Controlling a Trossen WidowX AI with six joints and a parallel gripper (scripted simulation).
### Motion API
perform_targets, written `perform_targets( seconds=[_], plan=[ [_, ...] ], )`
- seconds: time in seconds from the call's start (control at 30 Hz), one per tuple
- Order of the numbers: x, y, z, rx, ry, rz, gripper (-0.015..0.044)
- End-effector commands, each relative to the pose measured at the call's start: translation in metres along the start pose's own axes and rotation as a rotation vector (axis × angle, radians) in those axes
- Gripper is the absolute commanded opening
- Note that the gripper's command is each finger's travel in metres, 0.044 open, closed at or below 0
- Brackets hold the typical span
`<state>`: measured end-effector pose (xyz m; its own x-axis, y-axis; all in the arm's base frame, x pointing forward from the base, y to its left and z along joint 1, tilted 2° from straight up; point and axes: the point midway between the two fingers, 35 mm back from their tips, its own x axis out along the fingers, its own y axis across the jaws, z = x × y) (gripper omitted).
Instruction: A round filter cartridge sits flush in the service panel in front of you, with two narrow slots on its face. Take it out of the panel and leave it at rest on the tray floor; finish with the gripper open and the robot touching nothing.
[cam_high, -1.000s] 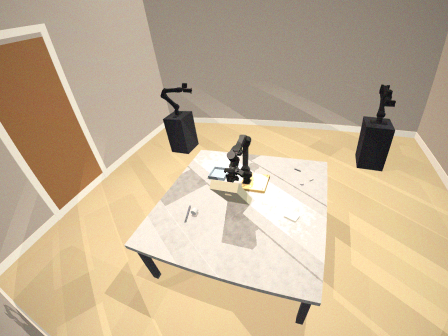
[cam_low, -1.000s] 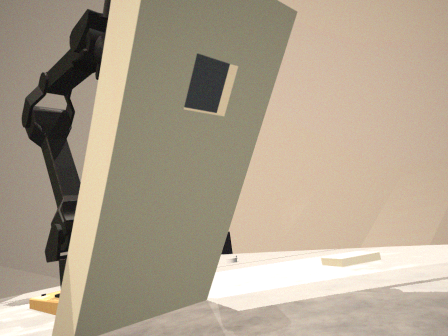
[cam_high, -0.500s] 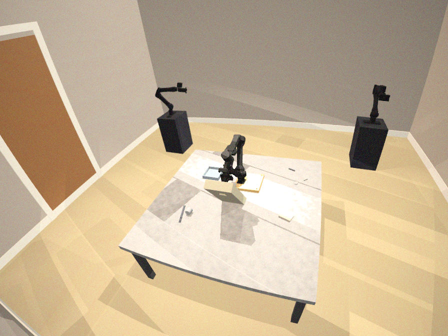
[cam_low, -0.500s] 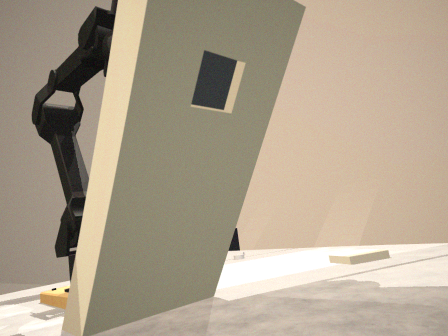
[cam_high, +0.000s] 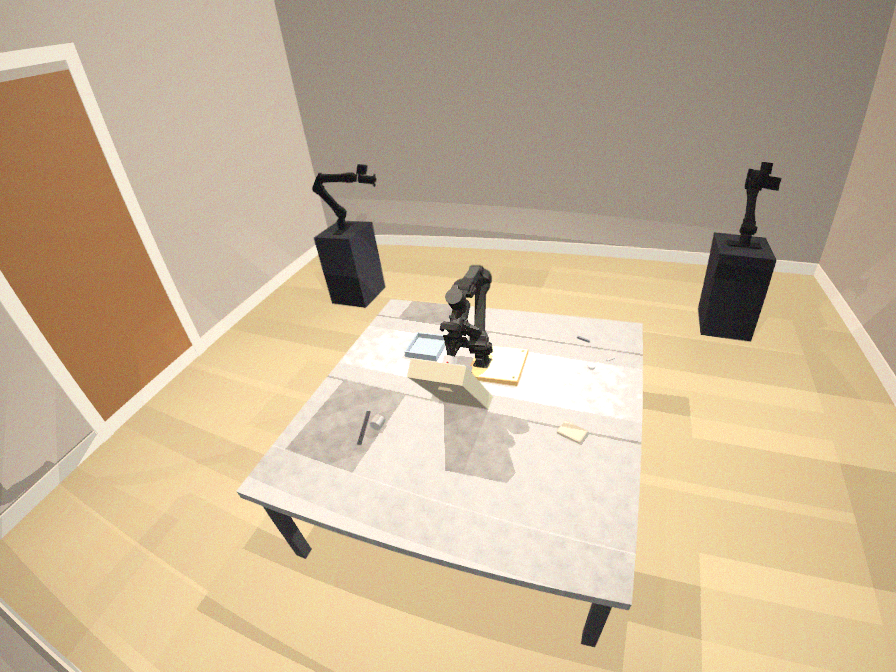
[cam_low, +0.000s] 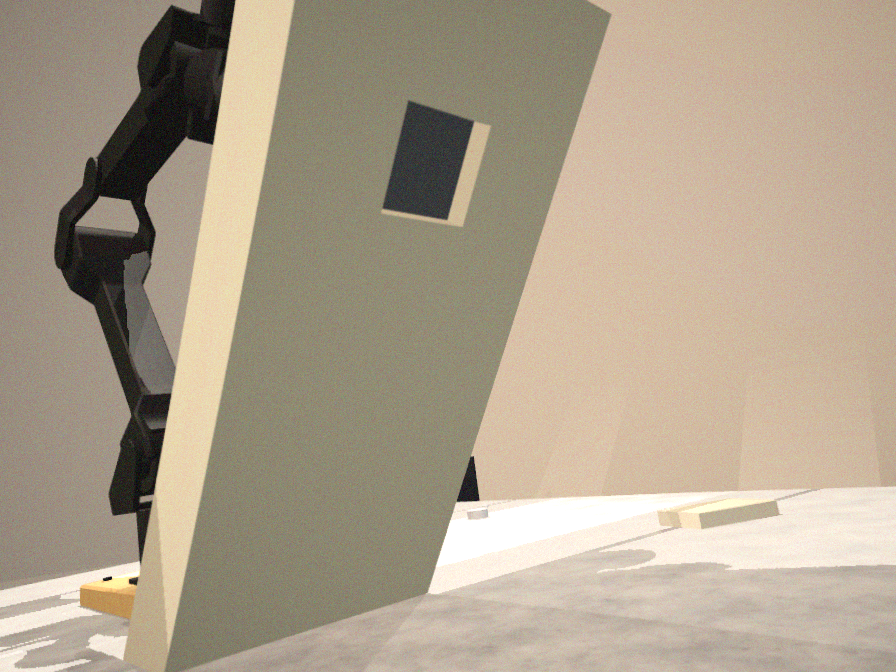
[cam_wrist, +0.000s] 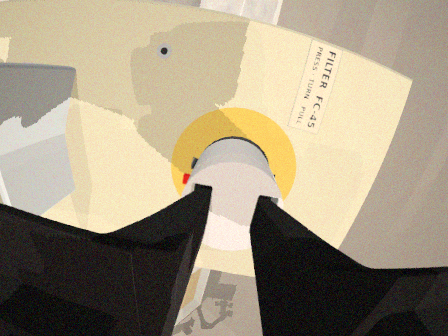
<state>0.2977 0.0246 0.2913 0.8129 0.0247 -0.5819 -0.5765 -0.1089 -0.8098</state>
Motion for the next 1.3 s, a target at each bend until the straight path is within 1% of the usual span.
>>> perform_targets(
  seconds=[0.0,0.2,0.97,1.1,1.27],
  plan=[
    [-0.024,-0.001,-0.001,0.005,0.003,-0.011,0.0000],
    [-0.023,0.004,0.000,0.005,0.003,-0.011,0.0000],
    [-0.013,0.076,0.004,0.005,0.003,-0.008,0.0000],
    [-0.013,0.070,0.004,-0.001,-0.002,0.007,0.0105],
    [-0.013,0.070,0.004,-0.001,-0.002,0.007,0.0107]
  ],
)
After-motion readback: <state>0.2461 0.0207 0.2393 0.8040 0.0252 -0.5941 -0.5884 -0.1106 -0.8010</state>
